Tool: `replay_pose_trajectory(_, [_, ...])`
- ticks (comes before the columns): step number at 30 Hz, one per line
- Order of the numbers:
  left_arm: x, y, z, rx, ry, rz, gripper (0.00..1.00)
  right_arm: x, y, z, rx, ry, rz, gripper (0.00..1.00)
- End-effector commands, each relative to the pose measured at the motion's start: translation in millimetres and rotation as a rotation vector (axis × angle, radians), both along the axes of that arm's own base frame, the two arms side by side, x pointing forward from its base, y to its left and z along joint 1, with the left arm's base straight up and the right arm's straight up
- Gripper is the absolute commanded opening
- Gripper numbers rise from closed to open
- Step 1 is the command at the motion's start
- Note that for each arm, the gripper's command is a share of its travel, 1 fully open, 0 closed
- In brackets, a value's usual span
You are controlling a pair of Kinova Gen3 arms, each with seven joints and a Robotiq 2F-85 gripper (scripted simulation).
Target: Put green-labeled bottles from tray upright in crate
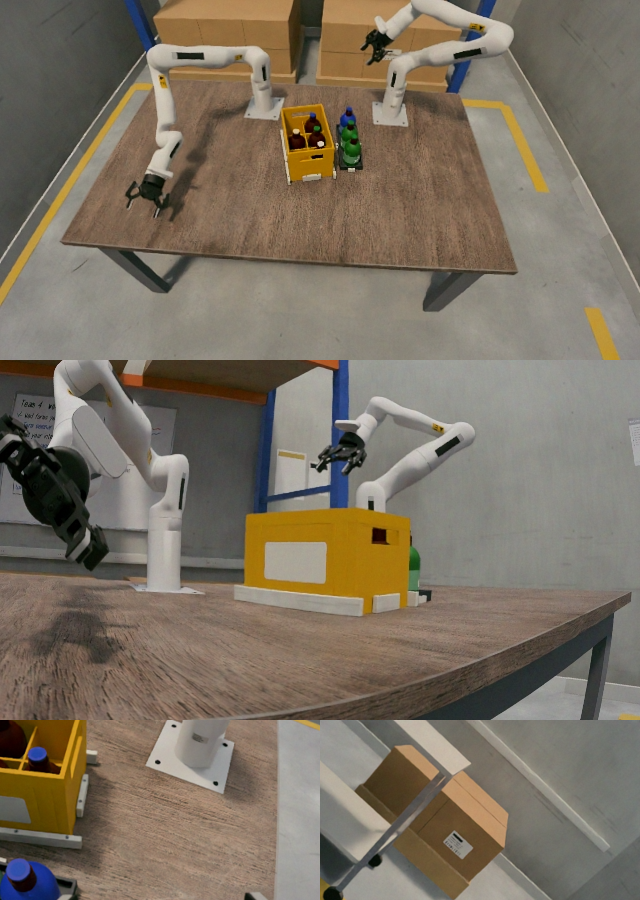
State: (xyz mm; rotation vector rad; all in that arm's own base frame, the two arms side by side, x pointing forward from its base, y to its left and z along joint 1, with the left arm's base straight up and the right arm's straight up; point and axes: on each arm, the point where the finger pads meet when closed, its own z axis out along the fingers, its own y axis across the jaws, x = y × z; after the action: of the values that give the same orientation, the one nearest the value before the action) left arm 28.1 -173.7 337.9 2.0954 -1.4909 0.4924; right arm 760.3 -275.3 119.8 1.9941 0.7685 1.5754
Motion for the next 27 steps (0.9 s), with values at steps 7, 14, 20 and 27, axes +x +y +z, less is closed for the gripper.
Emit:
replay_pose_trajectory(7, [-0.1,-0.3,0.4,-0.001,0.000,0.000,1.000,0.6,-0.3,2.3,-0.002,-0.003,0.000,1.000])
replay_pose_trajectory(14, [-0.1,-0.3,0.4,-0.001,0.000,0.000,1.000,0.6,-0.3,2.3,-0.002,-0.003,0.000,1.000])
replay_pose_trajectory(20, [0.3,-0.5,0.9,-0.001,-0.001,-0.002,1.000,0.5,-0.3,2.4,-0.002,-0.003,0.000,1.000])
replay_pose_trajectory(27, [6.1,-4.8,8.7,-0.006,-0.008,-0.026,1.000,-0.2,-1.4,4.4,-0.007,-0.006,0.003,1.000])
